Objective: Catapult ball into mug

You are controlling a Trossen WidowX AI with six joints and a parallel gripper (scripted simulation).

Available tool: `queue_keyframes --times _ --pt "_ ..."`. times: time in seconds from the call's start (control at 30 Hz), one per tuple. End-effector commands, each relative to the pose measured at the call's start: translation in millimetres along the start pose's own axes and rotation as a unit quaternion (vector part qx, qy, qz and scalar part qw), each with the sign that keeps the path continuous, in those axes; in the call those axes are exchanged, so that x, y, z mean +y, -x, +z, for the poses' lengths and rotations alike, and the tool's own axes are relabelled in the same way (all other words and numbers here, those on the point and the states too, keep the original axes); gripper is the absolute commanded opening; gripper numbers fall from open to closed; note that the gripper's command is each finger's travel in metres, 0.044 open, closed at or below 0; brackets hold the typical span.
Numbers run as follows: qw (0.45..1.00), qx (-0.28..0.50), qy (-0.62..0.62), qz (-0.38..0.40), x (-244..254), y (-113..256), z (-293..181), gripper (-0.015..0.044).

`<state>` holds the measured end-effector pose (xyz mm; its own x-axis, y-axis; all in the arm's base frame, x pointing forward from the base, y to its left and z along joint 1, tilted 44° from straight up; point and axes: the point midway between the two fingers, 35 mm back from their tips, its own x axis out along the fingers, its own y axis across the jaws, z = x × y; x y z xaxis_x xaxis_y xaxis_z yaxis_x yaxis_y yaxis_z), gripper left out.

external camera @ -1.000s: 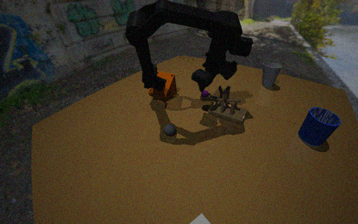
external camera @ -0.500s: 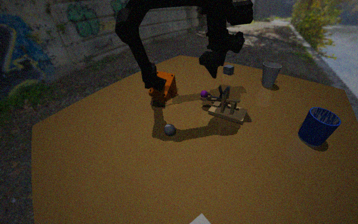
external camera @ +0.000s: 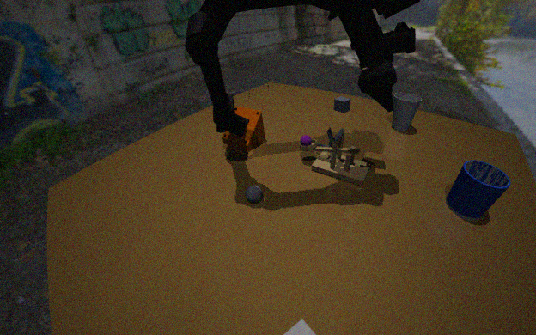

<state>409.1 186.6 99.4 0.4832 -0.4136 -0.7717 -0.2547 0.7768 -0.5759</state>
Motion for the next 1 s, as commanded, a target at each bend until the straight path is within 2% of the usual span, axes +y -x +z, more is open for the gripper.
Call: queue_keyframes --times 0.0,0.33,0.97 --pt "0.998 -0.056 0.011 -0.028 -13 -1 35 0.0440" --pt "0.980 -0.156 0.030 -0.118 -51 8 105 0.0440" --pt "0.980 -0.158 0.030 -0.120 -52 8 106 0.0440"
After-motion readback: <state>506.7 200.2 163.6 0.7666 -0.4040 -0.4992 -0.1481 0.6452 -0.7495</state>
